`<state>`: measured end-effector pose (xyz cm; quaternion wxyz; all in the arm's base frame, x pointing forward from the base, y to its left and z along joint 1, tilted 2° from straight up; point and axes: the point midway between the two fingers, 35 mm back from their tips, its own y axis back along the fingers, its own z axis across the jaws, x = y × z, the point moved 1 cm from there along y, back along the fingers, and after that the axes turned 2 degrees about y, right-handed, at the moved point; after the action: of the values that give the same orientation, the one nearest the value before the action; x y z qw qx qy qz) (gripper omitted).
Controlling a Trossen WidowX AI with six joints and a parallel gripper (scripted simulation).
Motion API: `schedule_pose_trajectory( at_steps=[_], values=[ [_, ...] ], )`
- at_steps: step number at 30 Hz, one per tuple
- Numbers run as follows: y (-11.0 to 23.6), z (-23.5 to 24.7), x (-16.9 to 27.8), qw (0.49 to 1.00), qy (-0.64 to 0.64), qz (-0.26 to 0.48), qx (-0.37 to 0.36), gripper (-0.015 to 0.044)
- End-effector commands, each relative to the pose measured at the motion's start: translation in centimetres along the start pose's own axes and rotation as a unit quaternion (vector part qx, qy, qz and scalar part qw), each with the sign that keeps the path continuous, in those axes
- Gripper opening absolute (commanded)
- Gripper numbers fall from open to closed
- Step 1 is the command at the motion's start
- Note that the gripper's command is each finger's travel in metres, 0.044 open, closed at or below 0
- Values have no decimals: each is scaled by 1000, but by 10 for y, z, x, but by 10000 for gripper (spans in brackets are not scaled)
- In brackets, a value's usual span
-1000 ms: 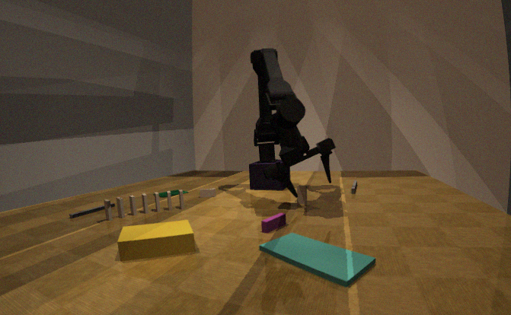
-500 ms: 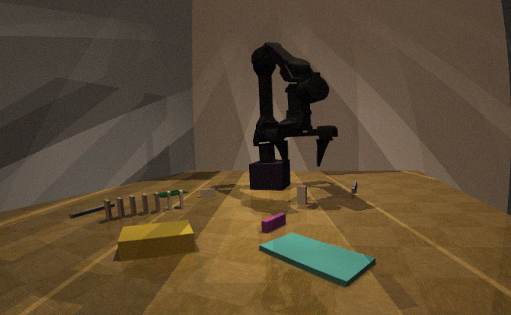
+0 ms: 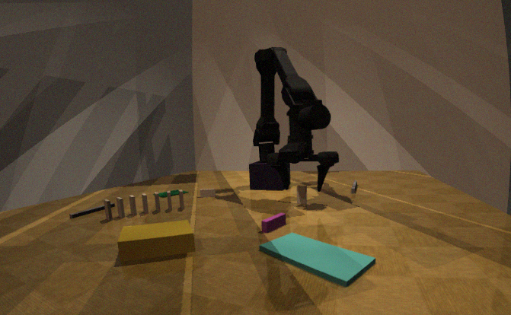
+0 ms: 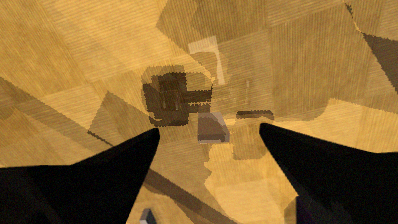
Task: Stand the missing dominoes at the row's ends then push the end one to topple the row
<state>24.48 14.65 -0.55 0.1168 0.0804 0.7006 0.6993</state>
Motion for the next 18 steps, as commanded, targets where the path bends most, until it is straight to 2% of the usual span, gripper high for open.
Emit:
schedule_pose_trajectory(
  at_steps=[1, 6, 18],
  values=[
    [-7, -2, 1, 1000, 1, 1, 5, 440],
    [-13, -3, 1, 1000, 1, 1, 5, 440],
    [-13, -3, 1, 1000, 1, 1, 5, 125]
  ],
)
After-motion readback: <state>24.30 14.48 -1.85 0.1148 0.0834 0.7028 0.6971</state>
